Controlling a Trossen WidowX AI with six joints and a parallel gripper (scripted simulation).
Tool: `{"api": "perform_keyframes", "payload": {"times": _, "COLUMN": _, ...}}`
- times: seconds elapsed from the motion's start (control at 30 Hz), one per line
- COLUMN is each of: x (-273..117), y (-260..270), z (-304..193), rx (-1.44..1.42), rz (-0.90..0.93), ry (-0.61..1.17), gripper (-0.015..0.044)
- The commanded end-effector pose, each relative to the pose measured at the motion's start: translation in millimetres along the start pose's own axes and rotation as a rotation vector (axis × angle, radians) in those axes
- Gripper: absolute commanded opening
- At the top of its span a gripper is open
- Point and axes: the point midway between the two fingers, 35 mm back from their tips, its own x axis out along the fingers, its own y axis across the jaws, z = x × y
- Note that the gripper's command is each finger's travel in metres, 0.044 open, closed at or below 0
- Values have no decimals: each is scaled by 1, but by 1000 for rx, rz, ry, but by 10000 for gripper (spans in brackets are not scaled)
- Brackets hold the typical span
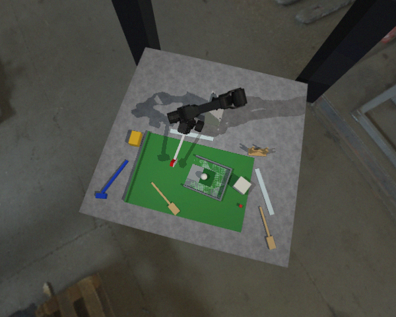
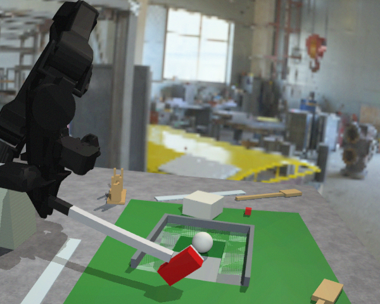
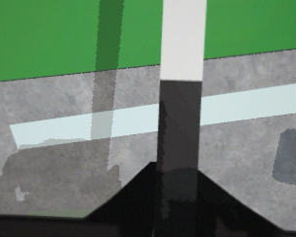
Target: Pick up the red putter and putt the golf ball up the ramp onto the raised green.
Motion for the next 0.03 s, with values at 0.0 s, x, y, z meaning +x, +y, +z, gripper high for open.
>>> {"api": "perform_keyframes", "payload": {"times": 0.0, "x": 0, "y": 0, "z": 0, "rx": 2, "rz": -1, "ry": -3, "gripper": 0}}
